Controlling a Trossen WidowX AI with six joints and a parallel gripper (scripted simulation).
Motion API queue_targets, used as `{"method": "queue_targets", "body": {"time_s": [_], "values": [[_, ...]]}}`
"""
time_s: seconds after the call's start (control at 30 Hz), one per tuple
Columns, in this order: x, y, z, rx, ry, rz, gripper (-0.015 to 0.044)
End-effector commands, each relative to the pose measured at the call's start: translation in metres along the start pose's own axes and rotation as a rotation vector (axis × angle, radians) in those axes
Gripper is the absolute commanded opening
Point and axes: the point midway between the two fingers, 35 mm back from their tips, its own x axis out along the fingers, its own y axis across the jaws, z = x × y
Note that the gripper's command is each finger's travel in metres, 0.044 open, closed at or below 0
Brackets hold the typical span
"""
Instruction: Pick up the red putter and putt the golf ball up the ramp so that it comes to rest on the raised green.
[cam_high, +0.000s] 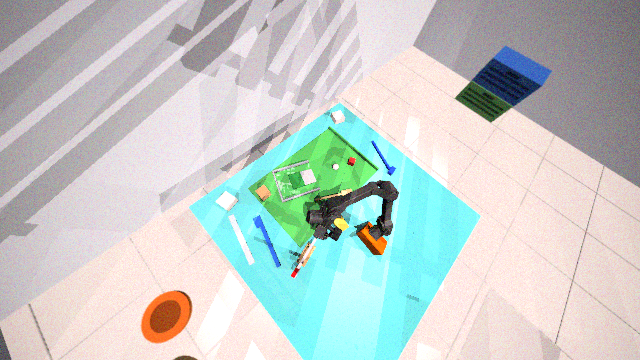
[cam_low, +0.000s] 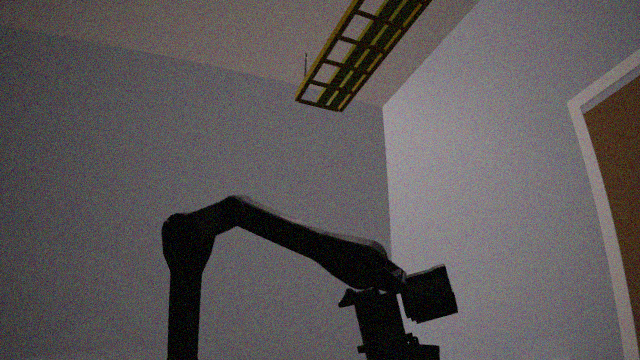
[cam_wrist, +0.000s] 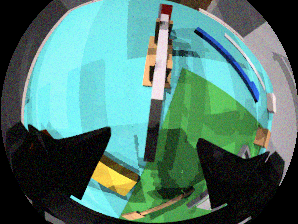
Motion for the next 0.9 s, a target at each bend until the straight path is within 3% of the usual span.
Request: {"method": "queue_targets", "body": {"time_s": [0.0, 0.87], "values": [[0.017, 0.002, -0.006, -0.011, 0.013, 0.009, 0.044], [0.053, 0.001, -0.017, -0.011, 0.015, 0.009, 0.044]]}}
